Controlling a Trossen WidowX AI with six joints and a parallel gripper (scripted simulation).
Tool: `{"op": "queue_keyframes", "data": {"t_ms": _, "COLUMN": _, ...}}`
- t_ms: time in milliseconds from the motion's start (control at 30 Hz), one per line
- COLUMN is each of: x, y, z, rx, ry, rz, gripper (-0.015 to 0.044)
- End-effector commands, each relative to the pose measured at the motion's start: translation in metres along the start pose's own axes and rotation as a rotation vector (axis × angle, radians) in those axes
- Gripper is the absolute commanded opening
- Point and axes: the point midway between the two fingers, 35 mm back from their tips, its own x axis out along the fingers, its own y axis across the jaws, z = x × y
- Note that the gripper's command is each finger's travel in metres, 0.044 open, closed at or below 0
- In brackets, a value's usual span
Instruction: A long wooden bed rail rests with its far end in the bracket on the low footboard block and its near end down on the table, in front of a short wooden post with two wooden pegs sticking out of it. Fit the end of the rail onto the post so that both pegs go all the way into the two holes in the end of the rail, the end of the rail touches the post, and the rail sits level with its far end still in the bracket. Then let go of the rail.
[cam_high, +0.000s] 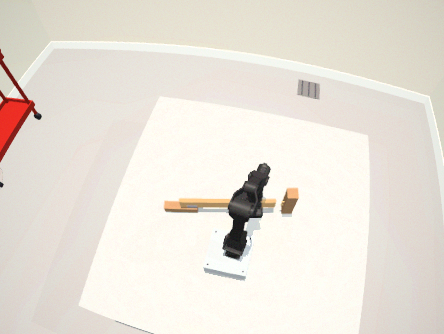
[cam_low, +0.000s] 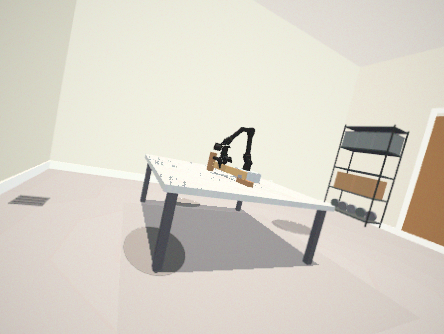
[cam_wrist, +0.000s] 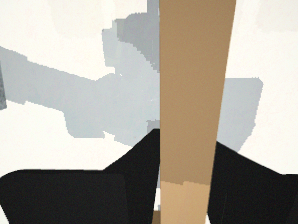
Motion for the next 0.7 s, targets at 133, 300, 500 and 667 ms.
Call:
{"op": "queue_keyframes", "data": {"t_ms": 133, "x": -0.0029, "y": -0.0008, "z": 0.0001, "rx": 0.000, "ry": -0.001, "rz": -0.004, "gripper": 0.0000}}
{"op": "queue_keyframes", "data": {"t_ms": 300, "x": -0.0020, "y": -0.0009, "z": 0.0001, "rx": 0.000, "ry": -0.001, "rz": -0.004, "gripper": 0.0000}}
{"op": "queue_keyframes", "data": {"t_ms": 500, "x": -0.0006, "y": -0.0011, "z": 0.0001, "rx": 0.000, "ry": -0.001, "rz": -0.004, "gripper": 0.0000}}
{"op": "queue_keyframes", "data": {"t_ms": 667, "x": 0.0002, "y": -0.0013, "z": 0.0001, "rx": 0.000, "ry": -0.001, "rz": -0.004, "gripper": 0.0000}}
